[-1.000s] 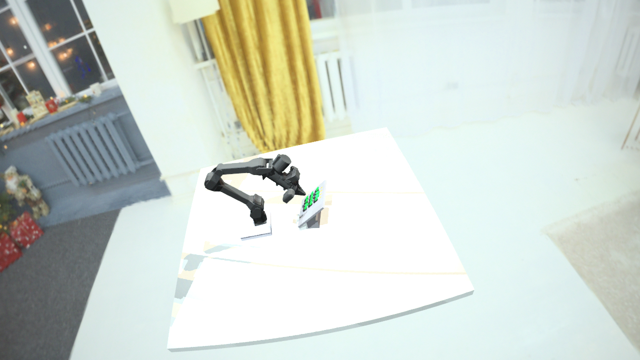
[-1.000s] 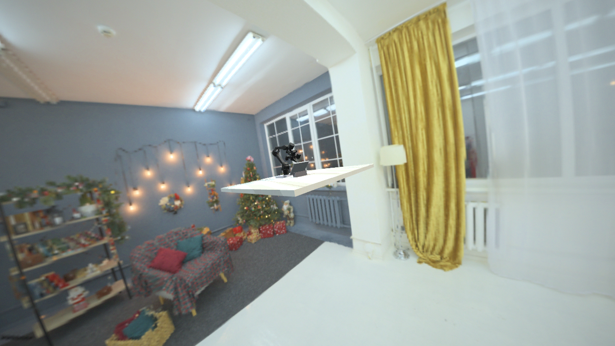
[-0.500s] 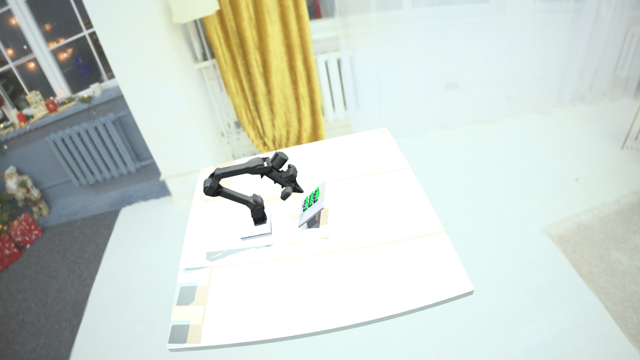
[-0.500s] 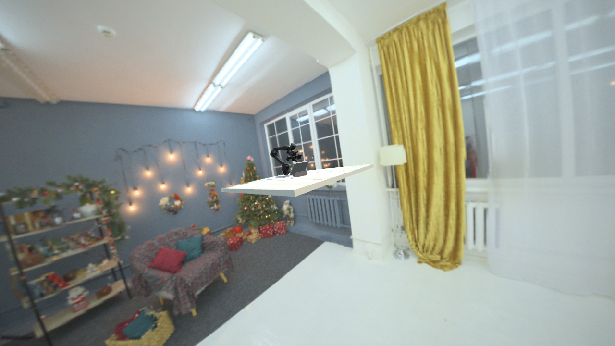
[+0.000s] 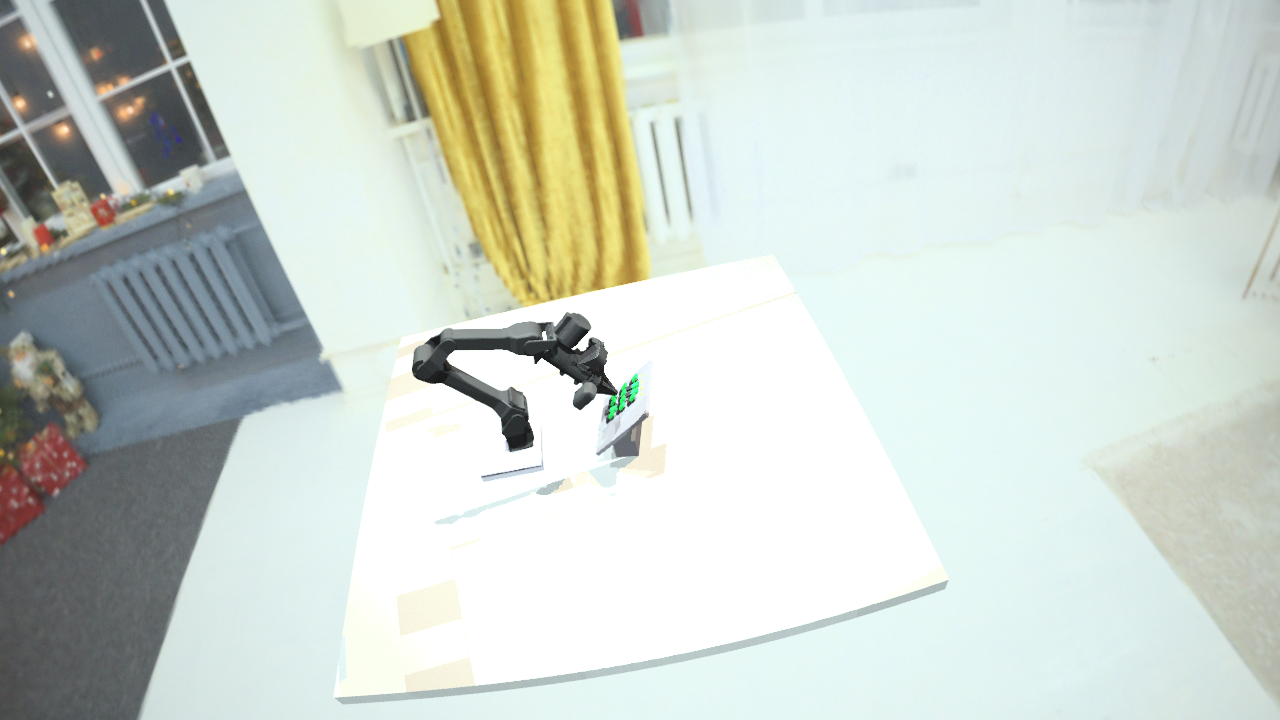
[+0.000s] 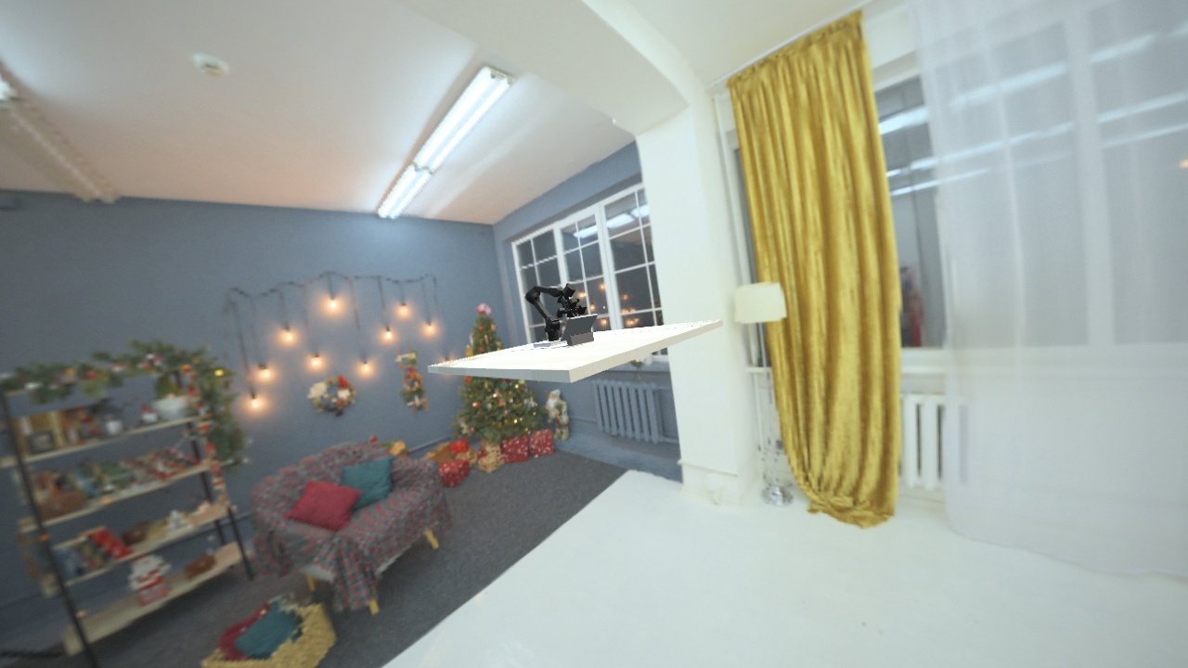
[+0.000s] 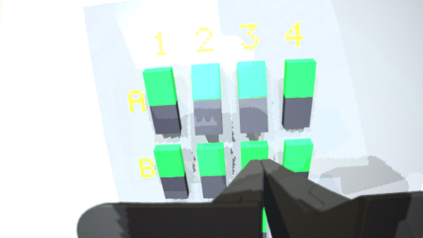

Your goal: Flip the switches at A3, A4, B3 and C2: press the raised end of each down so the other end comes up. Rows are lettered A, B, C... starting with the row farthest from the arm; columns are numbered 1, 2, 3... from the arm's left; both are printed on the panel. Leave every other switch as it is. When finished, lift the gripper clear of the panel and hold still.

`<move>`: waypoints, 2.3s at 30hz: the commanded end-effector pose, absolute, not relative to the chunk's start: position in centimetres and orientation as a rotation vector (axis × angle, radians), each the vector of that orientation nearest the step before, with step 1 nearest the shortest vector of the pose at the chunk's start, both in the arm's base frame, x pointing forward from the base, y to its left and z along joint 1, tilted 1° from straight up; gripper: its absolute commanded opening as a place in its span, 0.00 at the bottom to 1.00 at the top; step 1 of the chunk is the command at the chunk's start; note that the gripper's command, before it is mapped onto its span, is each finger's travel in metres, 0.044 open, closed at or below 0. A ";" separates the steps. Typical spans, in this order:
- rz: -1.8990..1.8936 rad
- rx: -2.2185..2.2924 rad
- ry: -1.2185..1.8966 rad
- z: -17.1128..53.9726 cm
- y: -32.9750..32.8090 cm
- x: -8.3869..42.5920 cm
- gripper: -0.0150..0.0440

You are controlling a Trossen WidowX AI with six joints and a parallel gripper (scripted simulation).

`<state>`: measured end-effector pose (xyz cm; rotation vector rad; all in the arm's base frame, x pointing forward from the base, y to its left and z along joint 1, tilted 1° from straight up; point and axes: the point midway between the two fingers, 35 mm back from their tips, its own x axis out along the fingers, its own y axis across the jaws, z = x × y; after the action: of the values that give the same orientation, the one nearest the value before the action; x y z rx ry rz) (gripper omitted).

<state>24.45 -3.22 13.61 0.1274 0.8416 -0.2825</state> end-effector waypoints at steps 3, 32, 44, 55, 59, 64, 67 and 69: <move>-0.278 0.125 0.854 12.9 -3.2 24.6 0.25; -0.278 0.124 0.853 12.1 -3.5 25.3 0.25; -0.278 0.124 0.853 12.1 -3.5 25.3 0.25; -0.278 0.124 0.853 12.0 -3.5 25.4 0.25; -0.278 0.124 0.853 11.9 -3.5 25.4 0.25; -0.278 0.124 0.853 11.9 -3.5 25.5 0.25; -0.278 0.124 0.853 11.9 -3.5 25.5 0.25; -0.278 0.124 0.853 11.8 -3.5 25.5 0.25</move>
<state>25.58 -3.58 12.14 0.1265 0.8455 -0.2832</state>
